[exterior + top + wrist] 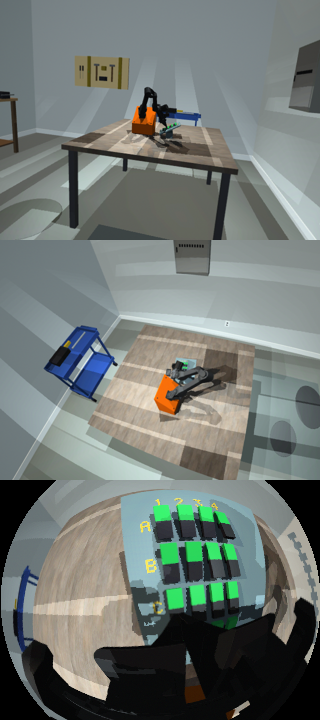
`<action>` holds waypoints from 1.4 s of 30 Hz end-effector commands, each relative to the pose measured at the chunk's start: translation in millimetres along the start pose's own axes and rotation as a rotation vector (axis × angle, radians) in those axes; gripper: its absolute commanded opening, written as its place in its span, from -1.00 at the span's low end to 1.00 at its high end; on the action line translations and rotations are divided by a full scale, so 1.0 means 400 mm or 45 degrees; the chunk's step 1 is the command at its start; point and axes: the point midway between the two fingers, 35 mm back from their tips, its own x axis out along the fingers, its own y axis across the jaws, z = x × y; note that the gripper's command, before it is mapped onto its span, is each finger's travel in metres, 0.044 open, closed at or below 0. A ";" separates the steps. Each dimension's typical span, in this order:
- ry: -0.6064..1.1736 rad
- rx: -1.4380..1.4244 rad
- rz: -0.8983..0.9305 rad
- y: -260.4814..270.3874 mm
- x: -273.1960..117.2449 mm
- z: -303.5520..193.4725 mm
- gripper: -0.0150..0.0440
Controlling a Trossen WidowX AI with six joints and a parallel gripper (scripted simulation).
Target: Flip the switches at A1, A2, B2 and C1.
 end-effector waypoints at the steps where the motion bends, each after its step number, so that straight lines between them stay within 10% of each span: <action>1: -0.001 -0.003 0.004 0.001 0.002 0.000 -0.49; 42: 0.032 -0.002 0.007 -0.079 -0.172 0.083 -0.49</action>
